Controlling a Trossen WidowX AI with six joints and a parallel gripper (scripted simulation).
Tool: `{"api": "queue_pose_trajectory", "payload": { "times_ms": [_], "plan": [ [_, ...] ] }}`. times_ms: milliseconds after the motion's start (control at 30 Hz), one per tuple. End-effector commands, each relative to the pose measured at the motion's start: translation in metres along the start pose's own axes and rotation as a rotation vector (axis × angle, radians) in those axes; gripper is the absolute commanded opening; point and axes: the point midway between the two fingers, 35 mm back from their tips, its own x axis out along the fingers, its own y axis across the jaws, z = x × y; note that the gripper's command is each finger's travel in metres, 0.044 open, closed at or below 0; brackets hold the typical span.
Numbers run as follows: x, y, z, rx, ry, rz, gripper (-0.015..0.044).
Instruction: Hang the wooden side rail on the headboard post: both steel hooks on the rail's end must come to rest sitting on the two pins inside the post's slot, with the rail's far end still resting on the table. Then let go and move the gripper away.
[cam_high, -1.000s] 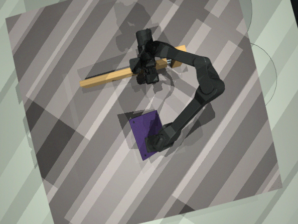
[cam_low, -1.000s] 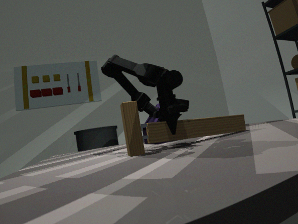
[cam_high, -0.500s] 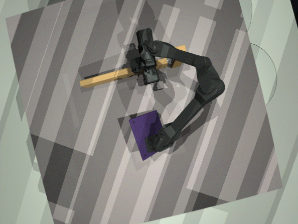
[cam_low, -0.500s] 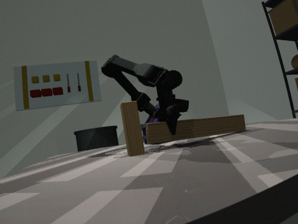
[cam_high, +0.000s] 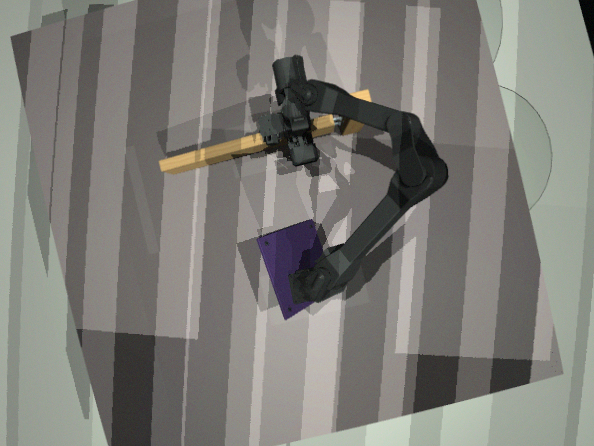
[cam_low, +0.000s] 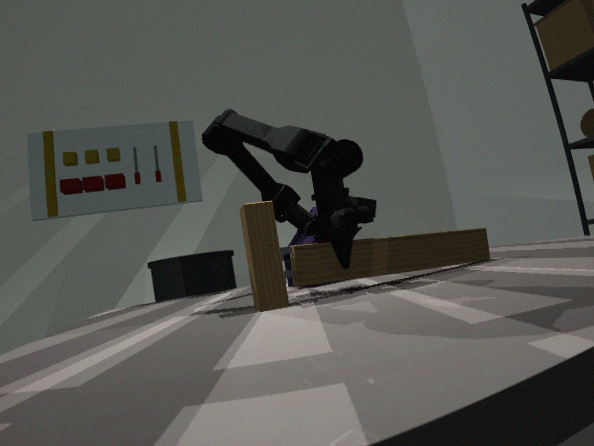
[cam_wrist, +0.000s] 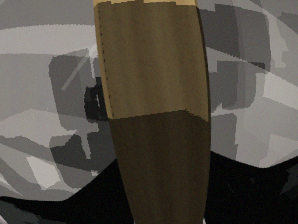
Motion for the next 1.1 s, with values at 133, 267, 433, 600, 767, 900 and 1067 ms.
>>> {"api": "queue_pose_trajectory", "payload": {
  "times_ms": [133, 267, 433, 600, 767, 900, 1067],
  "plan": [
    [-0.0028, -0.0042, -0.0007, 0.004, -0.001, -0.011, 0.0000],
    [-0.0029, -0.0046, -0.0012, 0.004, -0.001, -0.011, 0.0000],
    [-0.0029, -0.0052, -0.0017, 0.004, 0.000, -0.011, 0.0000],
    [-0.0029, -0.0055, -0.0023, 0.004, 0.000, -0.011, 0.0000],
    [-0.0030, -0.0049, -0.0028, 0.004, 0.000, -0.011, 0.0000],
    [-0.0035, -0.0045, -0.0033, 0.004, 0.000, -0.011, 0.0000],
    [-0.0038, -0.0039, -0.0038, 0.004, 0.000, -0.011, 0.0000]
  ]
}}
